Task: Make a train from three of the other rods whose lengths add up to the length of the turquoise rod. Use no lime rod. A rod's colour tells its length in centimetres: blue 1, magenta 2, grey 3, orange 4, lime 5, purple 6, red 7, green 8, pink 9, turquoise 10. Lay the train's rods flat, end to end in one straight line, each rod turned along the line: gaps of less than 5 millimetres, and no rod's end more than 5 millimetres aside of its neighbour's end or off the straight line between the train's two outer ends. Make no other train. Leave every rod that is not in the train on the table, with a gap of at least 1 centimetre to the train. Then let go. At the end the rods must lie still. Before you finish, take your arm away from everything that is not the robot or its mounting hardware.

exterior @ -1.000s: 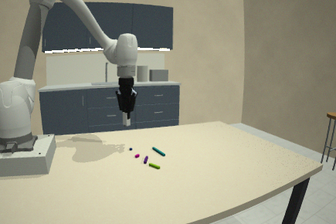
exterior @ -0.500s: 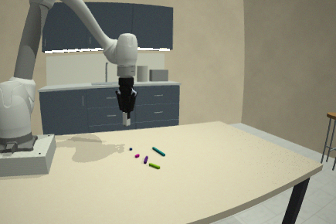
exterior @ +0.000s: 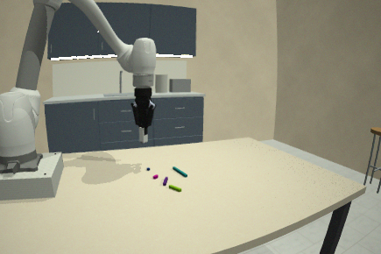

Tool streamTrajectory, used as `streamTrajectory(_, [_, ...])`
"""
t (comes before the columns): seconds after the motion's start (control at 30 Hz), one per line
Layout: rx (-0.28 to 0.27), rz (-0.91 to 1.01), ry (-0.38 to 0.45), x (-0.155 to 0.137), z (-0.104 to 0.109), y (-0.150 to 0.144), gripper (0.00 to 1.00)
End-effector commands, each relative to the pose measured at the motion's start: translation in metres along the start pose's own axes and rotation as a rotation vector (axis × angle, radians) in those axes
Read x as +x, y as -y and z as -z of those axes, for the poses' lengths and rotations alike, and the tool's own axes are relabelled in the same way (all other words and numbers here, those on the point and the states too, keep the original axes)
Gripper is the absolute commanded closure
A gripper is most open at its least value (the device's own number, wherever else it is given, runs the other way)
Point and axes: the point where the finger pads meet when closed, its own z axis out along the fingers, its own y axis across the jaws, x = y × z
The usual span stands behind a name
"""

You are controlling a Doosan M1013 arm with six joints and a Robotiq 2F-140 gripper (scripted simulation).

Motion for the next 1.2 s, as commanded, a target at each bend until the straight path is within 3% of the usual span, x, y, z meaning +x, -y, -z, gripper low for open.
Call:
streamTrajectory(0.0, [-0.005,0.000,-0.003,0.003,0.004,-0.002,0.97])
streamTrajectory(0.27, [-0.005,-0.001,-0.003,0.003,0.004,-0.003,0.97])
streamTrajectory(0.5, [-0.005,-0.042,-0.004,-0.035,0.004,-0.067,0.97])
streamTrajectory(1.17, [-0.005,-0.045,-0.004,-0.038,0.002,-0.071,0.97])
